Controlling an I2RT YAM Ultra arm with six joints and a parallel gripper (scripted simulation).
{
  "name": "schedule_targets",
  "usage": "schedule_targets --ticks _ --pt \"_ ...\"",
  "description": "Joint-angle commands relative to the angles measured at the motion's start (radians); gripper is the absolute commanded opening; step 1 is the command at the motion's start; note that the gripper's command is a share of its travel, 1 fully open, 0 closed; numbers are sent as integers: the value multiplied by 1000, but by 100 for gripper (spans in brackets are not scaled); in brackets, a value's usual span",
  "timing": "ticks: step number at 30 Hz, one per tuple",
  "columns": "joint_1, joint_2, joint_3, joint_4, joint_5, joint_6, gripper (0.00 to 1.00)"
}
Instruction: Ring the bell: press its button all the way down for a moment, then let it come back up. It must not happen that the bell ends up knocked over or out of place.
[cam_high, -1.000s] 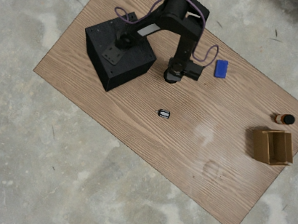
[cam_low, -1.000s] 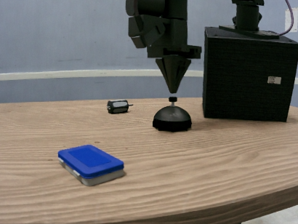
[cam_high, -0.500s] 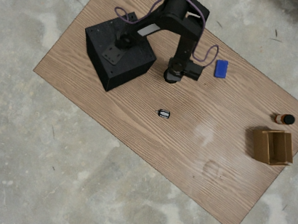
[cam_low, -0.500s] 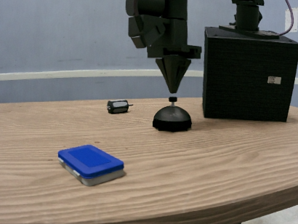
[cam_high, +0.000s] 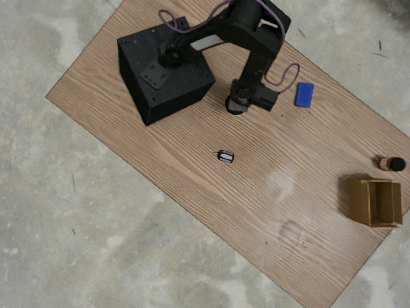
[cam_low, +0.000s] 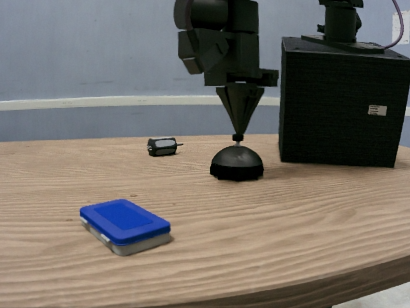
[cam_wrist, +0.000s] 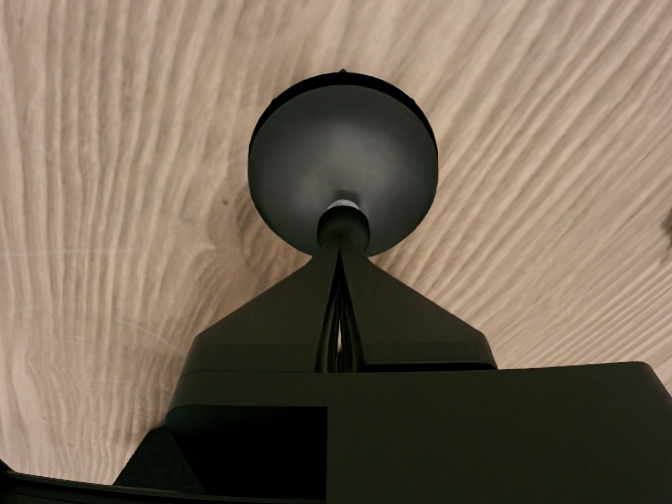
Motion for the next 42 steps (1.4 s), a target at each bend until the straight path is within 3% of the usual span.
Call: schedule_targets --ticks 1,42 --pt "5 1 24 28 6 10 0" --pt "10 22 27 40 6 13 0"
